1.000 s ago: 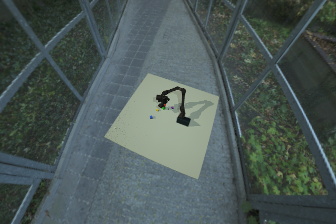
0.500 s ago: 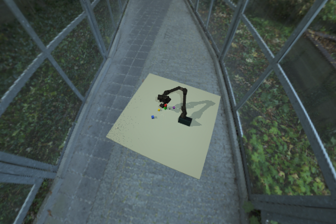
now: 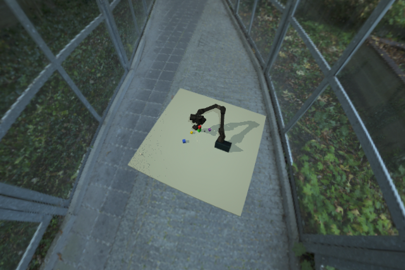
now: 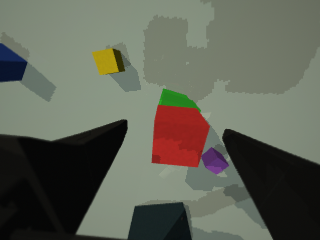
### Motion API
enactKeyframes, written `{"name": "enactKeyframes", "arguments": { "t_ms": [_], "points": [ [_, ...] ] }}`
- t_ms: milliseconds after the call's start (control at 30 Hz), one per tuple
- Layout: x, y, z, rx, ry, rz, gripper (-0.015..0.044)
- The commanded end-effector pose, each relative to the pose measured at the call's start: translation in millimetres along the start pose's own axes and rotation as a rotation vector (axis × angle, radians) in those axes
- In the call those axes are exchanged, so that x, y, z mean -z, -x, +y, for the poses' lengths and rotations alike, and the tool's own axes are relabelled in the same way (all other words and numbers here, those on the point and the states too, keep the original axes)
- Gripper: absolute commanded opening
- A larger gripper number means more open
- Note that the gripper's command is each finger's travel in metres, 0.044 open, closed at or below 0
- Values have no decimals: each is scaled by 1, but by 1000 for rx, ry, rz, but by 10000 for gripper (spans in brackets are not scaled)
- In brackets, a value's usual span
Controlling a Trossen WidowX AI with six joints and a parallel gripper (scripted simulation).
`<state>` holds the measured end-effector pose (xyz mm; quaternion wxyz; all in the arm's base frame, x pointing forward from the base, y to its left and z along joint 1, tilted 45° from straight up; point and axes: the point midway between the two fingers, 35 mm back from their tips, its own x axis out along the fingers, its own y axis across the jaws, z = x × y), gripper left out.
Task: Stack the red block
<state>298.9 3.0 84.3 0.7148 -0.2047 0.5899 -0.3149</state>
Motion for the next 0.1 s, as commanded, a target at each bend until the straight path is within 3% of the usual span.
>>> {"name": "enactKeyframes", "arguments": {
  "t_ms": [0, 67],
  "points": [
    [0, 0, 0, 0, -1, 0, 440],
    [0, 0, 0, 0, -1, 0, 440]
  ]
}}
